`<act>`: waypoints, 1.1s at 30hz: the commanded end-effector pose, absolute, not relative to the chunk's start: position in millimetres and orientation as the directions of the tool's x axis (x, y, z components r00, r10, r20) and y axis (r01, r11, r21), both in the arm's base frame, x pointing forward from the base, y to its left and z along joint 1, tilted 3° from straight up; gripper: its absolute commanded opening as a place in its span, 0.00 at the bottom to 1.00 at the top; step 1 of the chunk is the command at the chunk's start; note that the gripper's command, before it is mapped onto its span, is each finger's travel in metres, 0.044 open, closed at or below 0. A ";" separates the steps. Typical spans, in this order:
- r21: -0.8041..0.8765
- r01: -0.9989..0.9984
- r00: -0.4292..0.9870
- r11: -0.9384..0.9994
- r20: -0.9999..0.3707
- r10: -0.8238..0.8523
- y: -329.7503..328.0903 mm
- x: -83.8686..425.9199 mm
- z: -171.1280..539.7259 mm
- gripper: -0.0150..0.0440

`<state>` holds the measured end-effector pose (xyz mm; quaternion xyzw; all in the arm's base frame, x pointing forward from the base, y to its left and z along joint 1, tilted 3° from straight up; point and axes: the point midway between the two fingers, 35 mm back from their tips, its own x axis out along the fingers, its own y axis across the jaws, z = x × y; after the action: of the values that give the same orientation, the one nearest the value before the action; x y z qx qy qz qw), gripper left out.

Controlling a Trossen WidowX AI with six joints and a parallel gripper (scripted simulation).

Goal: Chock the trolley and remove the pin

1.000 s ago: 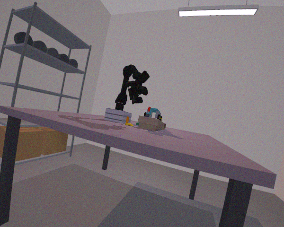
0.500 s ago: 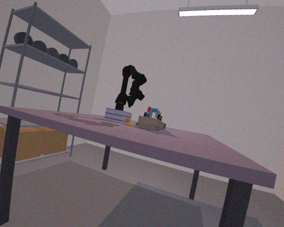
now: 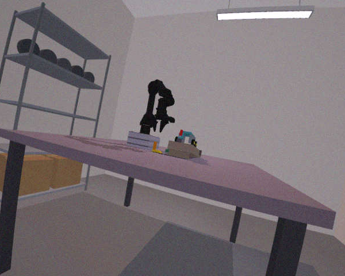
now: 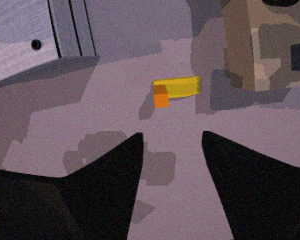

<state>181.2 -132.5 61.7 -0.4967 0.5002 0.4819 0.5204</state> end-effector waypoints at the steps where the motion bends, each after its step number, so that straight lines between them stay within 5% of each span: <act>1: -0.027 -0.999 0.026 -0.027 -0.999 0.035 -126.0 177.0 61.2 0.58; 33: -0.027 -0.999 0.026 -0.027 -0.999 0.035 -124.1 178.8 -0.1 0.58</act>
<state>179.5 -125.6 5.3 -0.5080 0.4776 0.5071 0.5067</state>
